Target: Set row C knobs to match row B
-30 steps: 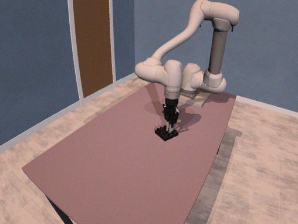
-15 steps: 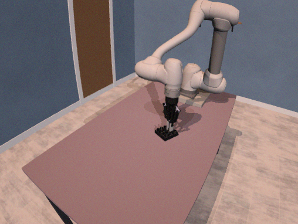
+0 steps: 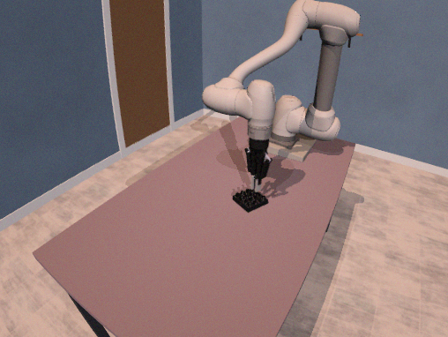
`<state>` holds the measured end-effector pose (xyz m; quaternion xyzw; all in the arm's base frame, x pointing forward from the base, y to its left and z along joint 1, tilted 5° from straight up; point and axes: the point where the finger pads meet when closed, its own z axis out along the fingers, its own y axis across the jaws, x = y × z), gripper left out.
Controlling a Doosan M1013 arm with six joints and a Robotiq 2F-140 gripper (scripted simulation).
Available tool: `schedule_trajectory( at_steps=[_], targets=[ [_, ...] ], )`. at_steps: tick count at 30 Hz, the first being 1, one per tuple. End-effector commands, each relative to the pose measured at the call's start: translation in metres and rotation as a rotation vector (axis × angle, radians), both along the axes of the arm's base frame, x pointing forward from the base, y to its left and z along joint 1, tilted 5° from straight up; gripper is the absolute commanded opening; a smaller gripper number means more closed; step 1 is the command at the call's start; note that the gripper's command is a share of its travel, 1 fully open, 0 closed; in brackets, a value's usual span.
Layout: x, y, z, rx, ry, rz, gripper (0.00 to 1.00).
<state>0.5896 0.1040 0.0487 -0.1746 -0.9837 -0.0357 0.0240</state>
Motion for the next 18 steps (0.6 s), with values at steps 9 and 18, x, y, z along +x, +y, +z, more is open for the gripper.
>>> schedule_trajectory(
  at_steps=[9,18],
  targets=[
    [0.0000,-0.0001,0.0009,0.000,0.000,0.000,0.12],
    [-0.0015,-0.0040,0.0022,0.004,-0.009,0.110,0.12]
  ],
)
